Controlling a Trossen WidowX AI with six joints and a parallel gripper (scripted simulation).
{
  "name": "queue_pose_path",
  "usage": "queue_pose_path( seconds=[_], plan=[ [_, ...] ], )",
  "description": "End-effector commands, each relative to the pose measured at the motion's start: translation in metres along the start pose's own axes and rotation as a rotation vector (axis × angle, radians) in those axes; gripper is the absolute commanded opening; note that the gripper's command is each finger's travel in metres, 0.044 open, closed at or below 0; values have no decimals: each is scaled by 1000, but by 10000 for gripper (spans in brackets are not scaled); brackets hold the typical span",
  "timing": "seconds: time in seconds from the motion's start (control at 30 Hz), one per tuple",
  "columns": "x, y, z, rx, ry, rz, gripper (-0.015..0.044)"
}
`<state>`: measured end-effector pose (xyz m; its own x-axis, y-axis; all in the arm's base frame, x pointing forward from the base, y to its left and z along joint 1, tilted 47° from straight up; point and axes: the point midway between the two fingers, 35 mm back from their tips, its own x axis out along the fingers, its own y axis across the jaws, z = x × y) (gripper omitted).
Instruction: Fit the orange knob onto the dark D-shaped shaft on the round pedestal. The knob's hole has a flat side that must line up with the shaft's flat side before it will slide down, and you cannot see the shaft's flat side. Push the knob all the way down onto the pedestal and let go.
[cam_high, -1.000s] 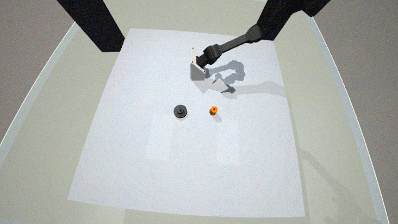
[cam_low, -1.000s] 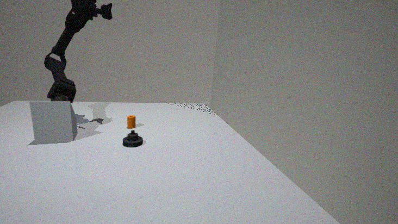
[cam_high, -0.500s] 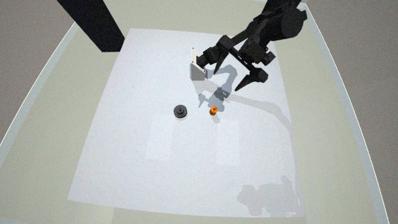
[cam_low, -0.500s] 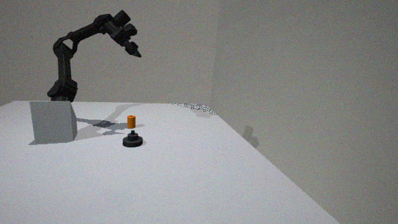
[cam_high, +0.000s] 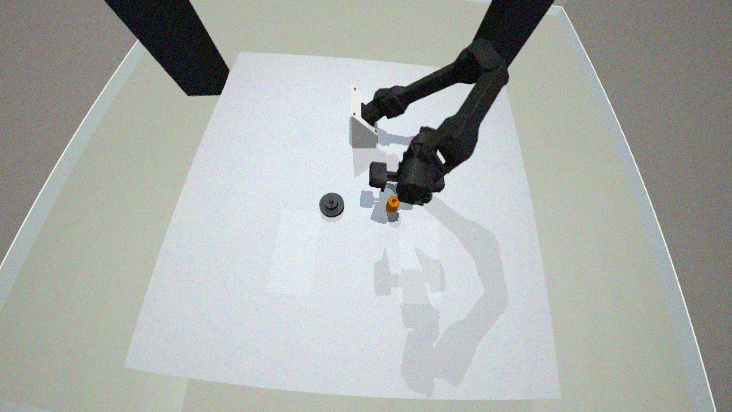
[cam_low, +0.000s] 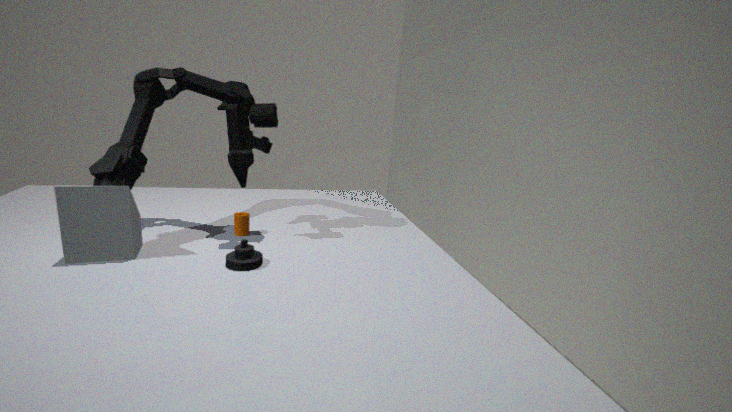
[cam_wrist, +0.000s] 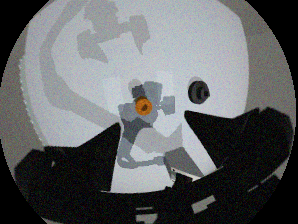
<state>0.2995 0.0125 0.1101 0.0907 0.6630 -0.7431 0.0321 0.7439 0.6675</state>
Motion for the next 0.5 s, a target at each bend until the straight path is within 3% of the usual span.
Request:
queue_pose_path(
  seconds=[0.0,0.2,0.3,0.47],
  plan=[
    [20,6,-10,-10,70,74,440],
    [24,4,-7,-10,73,77,440],
    [53,7,-9,-11,72,79,440],
    [60,7,-9,-11,72,79,440]
  ],
)
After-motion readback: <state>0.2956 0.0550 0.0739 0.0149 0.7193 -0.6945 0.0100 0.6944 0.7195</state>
